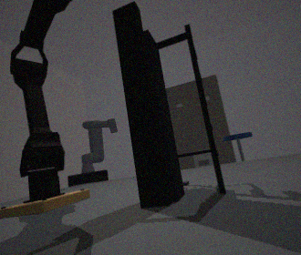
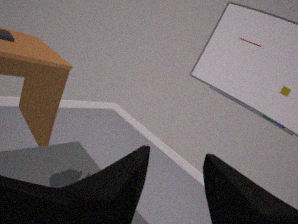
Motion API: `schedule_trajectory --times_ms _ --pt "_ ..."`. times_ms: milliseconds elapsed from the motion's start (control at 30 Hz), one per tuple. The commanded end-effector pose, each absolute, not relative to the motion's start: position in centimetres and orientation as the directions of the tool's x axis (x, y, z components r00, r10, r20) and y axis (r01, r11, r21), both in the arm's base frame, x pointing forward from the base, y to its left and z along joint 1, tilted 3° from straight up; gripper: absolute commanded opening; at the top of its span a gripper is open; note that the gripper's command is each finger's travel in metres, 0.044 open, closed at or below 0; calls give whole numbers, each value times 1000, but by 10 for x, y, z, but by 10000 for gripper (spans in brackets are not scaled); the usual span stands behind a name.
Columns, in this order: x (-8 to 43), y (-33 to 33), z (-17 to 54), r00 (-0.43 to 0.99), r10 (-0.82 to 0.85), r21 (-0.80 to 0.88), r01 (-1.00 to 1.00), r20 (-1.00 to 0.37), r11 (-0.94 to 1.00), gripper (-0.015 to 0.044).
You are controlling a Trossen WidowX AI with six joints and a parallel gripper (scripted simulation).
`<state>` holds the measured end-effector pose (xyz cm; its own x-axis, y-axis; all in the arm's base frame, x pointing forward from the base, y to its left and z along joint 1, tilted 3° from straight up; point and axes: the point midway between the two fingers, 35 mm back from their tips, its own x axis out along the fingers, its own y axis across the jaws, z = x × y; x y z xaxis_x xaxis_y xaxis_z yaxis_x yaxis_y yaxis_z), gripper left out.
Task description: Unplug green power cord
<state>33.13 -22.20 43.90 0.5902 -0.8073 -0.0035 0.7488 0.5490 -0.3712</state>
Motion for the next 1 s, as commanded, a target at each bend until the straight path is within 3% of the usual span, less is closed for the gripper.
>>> schedule_trajectory --times_ms 0,233,467,700,967 --pt "359 -195 416 684 -724 -470 610 -93 637 160" --pt "404 -120 356 812 -480 -638 180 -333 749 160" --pt "417 -33 296 795 -208 -661 -294 -570 691 160" --pt "400 41 231 614 -23 -548 -686 -789 478 160" --pt "362 66 168 282 16 -275 -946 -959 170 160"
